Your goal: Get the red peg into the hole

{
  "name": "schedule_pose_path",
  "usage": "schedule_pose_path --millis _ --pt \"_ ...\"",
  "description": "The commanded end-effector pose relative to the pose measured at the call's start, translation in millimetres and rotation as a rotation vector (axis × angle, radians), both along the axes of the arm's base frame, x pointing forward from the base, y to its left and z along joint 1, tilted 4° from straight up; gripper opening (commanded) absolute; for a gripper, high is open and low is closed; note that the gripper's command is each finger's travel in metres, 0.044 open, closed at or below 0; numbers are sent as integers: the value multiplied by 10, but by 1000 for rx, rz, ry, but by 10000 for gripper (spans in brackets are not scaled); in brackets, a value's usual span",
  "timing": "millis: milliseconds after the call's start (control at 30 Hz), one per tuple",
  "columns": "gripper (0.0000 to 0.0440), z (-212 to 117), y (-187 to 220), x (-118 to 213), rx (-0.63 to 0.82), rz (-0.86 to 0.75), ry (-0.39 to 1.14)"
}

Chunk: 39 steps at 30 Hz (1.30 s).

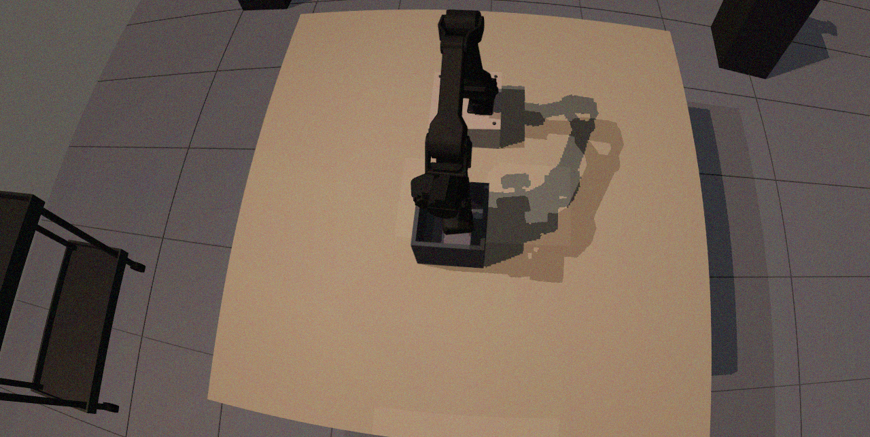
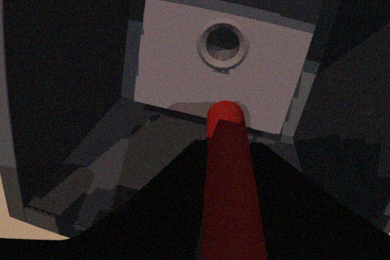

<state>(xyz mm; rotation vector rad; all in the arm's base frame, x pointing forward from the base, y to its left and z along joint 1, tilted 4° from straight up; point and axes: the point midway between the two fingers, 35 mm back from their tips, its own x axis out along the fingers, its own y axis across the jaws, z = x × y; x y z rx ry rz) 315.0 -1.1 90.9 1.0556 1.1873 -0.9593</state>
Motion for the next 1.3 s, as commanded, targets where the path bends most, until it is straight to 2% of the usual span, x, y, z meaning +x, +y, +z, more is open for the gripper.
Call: schedule_pose_path --millis 0,700,800,967,1133,1267 --pt "0 -99 -20 8 9 4 16" --pt "0 -543 -154 130 16 52 49" --pt "24 -582 -173 144 10 61 59" --pt "99 -638 -171 150 14 78 80" --pt "99 -622 -78 105 76 75 108" --pt "82 -557 16 45 130 67 137"
